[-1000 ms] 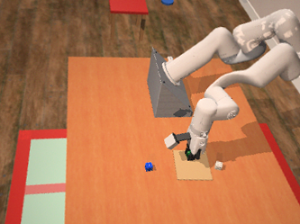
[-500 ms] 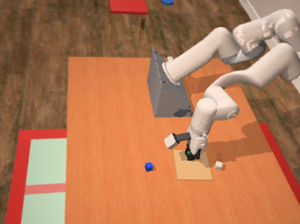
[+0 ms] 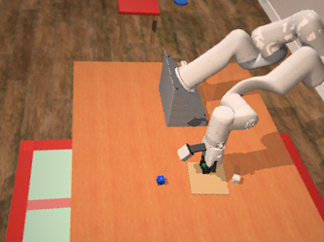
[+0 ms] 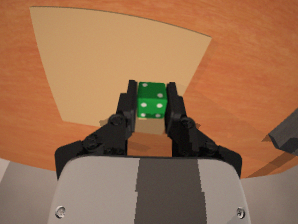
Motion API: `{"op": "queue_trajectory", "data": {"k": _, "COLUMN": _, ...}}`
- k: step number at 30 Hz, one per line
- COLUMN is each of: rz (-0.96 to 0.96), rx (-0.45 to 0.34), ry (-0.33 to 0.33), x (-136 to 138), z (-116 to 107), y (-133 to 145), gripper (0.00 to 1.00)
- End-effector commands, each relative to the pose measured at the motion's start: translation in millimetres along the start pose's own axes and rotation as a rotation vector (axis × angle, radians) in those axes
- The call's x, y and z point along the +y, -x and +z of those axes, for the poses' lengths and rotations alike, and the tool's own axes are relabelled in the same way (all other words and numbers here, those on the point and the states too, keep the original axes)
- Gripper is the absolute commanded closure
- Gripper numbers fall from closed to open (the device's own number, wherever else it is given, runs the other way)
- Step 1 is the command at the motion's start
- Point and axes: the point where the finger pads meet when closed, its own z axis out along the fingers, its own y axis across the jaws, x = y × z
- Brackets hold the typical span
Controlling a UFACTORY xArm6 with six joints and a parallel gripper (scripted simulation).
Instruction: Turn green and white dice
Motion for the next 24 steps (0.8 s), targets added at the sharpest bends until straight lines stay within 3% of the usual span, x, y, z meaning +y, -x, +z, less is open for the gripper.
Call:
{"op": "queue_trajectory", "data": {"k": 1, "rz": -0.001, "rx": 0.001, "ry": -0.002, "x": -1, "z": -1, "y": 0, "gripper": 0.67}}
{"op": "queue_trajectory", "data": {"k": 6, "rz": -0.001, "rx": 0.001, "ry": -0.002, "x": -1, "z": -1, "y": 0, "gripper": 0.58}}
{"op": "queue_trajectory", "data": {"k": 19, "rz": -0.001, "rx": 0.001, "ry": -0.002, "x": -1, "z": -2, "y": 0, "gripper": 0.58}}
{"op": "queue_trajectory", "data": {"k": 24, "rz": -0.001, "rx": 0.001, "ry": -0.002, "x": -1, "z": -11, "y": 0, "gripper": 0.58}}
